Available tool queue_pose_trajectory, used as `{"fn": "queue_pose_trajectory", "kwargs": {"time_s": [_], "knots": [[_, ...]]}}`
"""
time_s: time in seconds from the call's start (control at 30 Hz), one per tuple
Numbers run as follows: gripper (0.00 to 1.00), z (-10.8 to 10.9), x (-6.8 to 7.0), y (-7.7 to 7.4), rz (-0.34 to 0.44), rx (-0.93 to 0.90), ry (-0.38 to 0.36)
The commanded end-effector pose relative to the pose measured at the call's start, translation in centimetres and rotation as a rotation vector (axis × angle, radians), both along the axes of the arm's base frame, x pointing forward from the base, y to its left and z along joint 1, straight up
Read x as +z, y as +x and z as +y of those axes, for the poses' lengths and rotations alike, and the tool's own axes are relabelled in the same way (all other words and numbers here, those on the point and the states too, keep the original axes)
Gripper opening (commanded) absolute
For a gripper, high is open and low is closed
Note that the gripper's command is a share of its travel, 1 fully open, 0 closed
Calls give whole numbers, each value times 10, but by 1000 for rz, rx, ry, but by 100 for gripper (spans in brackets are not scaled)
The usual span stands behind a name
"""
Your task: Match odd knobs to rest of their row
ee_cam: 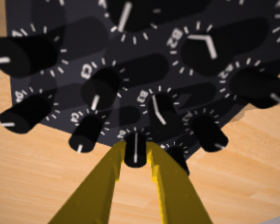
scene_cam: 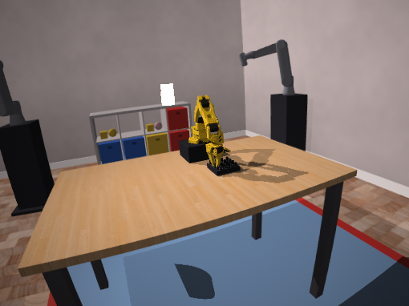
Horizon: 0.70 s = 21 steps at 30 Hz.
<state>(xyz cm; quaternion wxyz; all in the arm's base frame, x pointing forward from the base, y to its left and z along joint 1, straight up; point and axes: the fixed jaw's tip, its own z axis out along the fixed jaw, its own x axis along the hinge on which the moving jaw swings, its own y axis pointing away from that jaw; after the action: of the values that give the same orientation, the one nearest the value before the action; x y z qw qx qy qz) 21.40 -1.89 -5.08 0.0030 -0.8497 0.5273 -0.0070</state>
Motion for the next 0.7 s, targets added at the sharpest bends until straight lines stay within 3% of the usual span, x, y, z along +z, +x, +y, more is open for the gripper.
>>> {"fn": "queue_pose_trajectory", "kwargs": {"time_s": [0.0, 0.67], "knots": [[1, 2, -3, -3, 20, 62, 2], [1, 0, -3, -2, 20, 376, 1]]}}
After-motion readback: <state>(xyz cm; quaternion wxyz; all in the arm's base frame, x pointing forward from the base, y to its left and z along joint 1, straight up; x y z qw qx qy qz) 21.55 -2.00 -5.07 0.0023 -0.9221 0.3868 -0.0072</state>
